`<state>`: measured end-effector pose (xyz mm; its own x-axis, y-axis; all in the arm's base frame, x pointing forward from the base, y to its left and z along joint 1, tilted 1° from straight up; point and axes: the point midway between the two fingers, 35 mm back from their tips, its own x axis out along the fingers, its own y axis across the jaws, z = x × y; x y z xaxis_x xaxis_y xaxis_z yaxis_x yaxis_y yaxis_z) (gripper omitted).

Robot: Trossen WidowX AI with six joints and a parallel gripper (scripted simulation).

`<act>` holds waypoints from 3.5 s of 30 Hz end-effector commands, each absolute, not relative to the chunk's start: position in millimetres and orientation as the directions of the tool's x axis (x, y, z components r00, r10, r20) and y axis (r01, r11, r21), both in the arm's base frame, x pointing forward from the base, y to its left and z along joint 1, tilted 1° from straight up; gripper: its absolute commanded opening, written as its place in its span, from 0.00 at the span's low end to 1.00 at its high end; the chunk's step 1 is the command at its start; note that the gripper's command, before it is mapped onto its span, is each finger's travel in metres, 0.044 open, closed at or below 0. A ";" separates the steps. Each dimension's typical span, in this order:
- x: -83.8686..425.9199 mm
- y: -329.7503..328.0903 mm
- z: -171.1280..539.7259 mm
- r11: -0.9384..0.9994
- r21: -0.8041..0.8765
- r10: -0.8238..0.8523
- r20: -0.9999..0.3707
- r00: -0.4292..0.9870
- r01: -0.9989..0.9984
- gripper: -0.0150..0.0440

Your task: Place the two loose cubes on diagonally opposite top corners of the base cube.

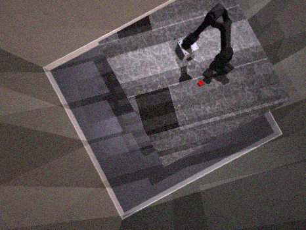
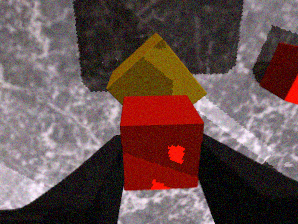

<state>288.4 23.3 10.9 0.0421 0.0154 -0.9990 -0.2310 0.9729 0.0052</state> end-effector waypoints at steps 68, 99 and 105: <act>297.3 6.9 41.2 0.993 0.017 0.013 -0.999 0.035 0.118 0.70; 327.9 -73.3 69.3 -0.057 0.037 0.005 -0.999 0.037 0.998 0.70; 329.8 -73.0 11.1 -0.057 0.037 0.005 -0.999 0.037 0.998 0.70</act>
